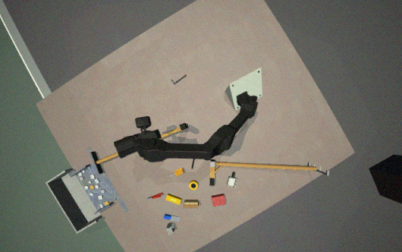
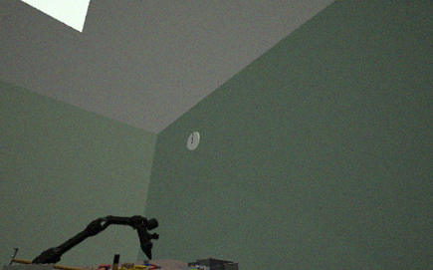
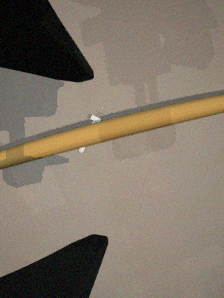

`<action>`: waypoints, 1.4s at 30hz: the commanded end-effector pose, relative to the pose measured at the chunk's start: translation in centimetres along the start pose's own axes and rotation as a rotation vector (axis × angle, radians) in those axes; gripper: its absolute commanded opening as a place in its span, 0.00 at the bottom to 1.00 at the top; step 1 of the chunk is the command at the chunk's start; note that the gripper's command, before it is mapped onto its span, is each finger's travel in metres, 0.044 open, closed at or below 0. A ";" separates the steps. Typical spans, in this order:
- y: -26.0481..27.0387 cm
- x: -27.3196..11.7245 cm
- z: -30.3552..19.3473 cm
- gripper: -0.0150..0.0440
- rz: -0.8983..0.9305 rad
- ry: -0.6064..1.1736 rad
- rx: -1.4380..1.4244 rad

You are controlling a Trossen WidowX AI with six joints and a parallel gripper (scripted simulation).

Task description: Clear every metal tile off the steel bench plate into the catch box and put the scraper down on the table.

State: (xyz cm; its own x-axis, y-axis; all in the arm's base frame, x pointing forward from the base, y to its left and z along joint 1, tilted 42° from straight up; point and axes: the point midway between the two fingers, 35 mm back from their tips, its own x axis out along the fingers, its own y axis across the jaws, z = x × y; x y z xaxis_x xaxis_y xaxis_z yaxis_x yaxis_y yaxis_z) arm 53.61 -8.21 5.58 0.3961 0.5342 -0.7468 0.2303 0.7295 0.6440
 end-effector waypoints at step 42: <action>-1.3 -10.3 -6.6 1.00 0.054 -0.099 -0.065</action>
State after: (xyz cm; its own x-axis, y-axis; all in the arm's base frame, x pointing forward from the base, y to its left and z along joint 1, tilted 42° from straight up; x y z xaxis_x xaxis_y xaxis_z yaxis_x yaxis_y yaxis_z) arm 44.14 -11.69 10.97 0.4814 0.5313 -0.6971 0.1606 0.7284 0.6661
